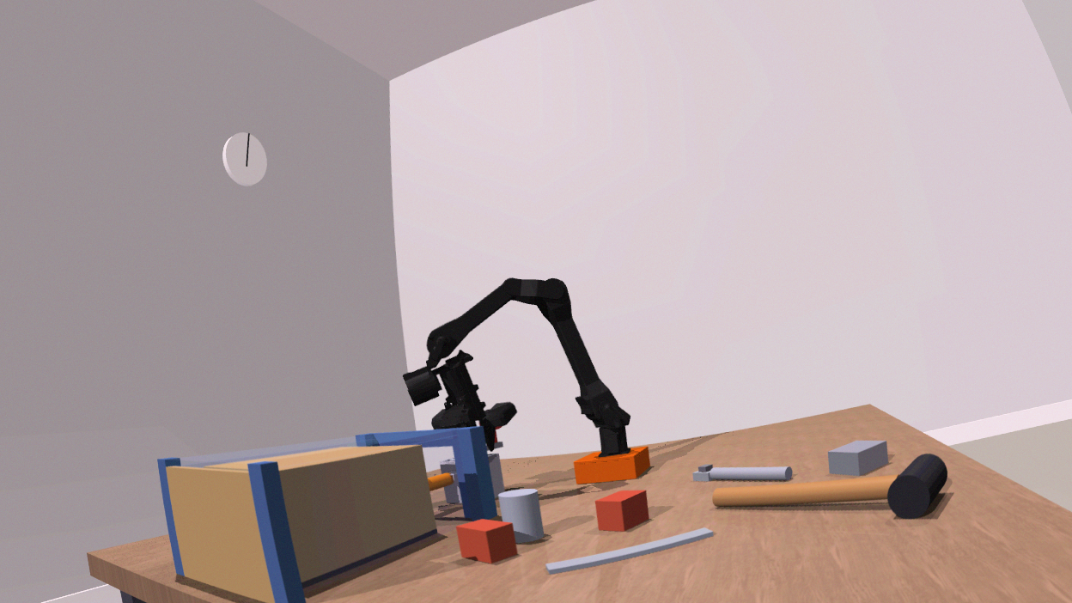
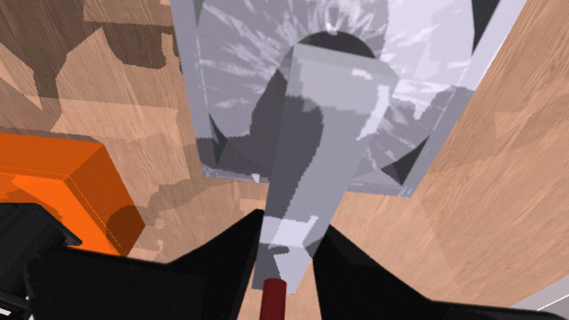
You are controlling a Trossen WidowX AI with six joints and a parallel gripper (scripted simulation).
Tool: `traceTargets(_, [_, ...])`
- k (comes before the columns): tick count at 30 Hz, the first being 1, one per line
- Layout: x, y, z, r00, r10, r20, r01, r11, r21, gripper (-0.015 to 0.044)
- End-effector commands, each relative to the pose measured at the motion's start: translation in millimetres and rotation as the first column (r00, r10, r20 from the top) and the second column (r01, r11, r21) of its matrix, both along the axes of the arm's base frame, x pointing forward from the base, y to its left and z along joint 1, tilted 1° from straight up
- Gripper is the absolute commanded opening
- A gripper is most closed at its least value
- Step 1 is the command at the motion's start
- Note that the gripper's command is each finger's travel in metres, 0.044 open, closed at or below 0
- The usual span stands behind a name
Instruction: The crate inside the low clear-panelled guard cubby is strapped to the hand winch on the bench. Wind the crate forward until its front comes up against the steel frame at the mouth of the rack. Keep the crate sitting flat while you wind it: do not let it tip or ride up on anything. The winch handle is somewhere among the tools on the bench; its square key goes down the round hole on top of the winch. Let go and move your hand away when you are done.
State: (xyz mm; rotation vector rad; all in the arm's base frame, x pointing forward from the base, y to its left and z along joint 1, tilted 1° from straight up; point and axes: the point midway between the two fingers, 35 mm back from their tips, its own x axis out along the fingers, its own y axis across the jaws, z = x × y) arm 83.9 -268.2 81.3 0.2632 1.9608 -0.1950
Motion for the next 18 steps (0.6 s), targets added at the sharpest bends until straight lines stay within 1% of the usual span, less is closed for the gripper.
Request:
traceTargets(1, [0.1,0.7,-3.2,1.000,-0.016,0.000,0.016,1.000,-0.001,0.0000])
traceTargets(6, [-0.3,-1.4,-4.8,1.000,0.024,-0.001,-0.024,1.000,-0.001,0.0000])
traceTargets(12, [-0.4,-1.6,-7.9,1.000,0.026,-0.001,-0.026,1.000,-0.001,0.0000])
traceTargets(18, [-0.1,-1.1,-5.7,1.000,0.015,0.000,-0.015,1.000,-0.001,0.0158])
